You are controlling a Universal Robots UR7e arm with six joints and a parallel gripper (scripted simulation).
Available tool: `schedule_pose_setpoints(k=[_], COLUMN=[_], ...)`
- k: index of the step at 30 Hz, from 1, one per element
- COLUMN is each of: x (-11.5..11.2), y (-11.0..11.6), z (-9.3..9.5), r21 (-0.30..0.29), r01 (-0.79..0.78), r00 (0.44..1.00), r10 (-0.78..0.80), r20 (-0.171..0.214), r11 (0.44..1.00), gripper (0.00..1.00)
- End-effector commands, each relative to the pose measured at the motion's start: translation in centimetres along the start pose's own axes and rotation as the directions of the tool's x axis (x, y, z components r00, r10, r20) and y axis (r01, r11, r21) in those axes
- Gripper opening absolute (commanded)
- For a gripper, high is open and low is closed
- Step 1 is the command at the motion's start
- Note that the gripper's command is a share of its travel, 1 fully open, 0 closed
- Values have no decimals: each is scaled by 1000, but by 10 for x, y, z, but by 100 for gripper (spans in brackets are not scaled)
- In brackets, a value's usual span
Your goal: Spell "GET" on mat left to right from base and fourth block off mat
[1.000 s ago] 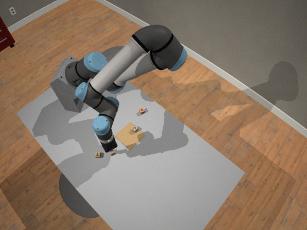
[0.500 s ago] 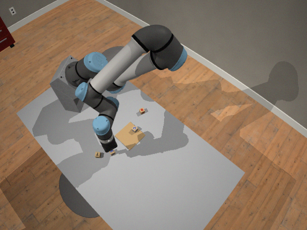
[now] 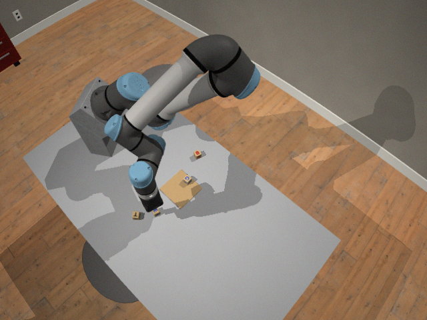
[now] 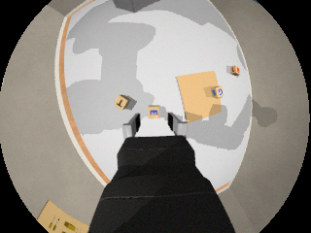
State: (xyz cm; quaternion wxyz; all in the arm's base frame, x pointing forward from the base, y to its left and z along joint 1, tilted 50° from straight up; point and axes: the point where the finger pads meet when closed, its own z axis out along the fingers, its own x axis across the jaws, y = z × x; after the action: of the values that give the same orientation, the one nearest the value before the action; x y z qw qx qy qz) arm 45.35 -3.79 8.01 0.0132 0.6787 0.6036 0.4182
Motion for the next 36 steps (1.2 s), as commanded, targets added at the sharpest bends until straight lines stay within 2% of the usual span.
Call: schedule_pose_setpoints(k=[1, 16, 36], x=[0, 1, 0], y=[0, -1, 3], z=[2, 14, 42], r21=[0, 2, 0], r01=[-2, -3, 1], r00=[1000, 1000, 1000], r10=[2, 3, -1], r20=[-1, -2, 0], r11=[1000, 1000, 1000], gripper=[100, 100, 100])
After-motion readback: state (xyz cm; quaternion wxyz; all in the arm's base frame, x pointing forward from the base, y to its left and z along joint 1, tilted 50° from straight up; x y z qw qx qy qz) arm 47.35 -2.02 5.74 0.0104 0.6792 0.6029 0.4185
